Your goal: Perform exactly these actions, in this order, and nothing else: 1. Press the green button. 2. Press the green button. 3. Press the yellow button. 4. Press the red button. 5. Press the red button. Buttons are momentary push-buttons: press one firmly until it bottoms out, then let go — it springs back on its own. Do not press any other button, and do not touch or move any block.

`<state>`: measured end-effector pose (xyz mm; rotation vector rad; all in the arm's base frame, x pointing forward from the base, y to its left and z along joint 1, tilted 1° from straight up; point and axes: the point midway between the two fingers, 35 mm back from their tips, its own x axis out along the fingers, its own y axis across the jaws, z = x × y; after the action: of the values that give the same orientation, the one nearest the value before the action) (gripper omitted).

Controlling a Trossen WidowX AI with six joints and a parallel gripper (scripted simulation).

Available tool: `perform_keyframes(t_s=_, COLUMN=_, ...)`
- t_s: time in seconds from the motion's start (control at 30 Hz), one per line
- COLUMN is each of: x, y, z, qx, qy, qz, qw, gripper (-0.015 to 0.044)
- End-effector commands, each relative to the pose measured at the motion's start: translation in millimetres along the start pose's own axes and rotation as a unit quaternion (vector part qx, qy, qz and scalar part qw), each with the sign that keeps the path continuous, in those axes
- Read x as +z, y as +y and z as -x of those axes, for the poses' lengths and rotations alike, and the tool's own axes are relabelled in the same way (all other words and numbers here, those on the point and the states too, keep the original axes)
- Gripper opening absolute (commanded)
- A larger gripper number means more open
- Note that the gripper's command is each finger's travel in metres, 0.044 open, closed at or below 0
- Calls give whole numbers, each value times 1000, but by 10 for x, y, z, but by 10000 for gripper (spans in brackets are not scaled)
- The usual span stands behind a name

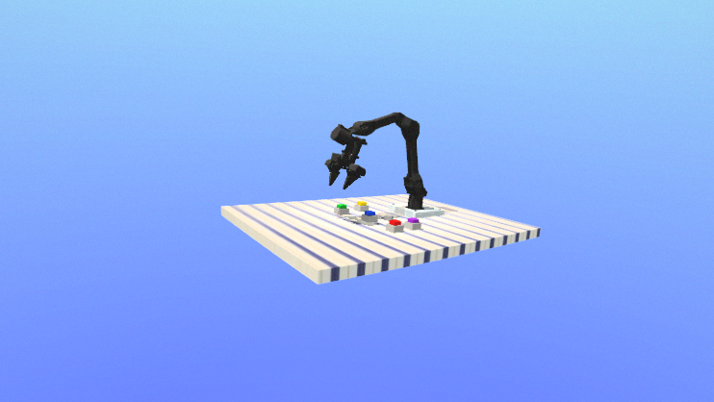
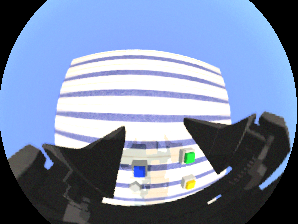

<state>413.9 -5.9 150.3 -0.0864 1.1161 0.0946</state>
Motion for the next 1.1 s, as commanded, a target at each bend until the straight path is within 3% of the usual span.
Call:
perform_keyframes(t_s=0.0, x=-437, y=-600, z=91, qx=-21, qy=93, qz=-26, qw=995, gripper=400)
perform_keyframes(t_s=0.2, x=-1121, y=-1180, z=365, qx=-7, qy=214, qz=-69, qw=974, gripper=400)
perform_keyframes(t_s=0.4, x=-1141, y=-1193, z=376, qx=-6, qy=217, qz=-70, qw=974, gripper=400)
perform_keyframes(t_s=0.63, x=-1394, y=-1182, z=-166, qx=-6, qy=217, qz=-70, qw=974, gripper=216)
perform_keyframes(t_s=0.87, x=-1404, y=-1181, z=-183, qx=-6, qy=217, qz=-70, qw=974, gripper=32)
perform_keyframes(t_s=1.07, x=-1404, y=-1181, z=-183, qx=-6, qy=217, qz=-70, qw=974, gripper=20)
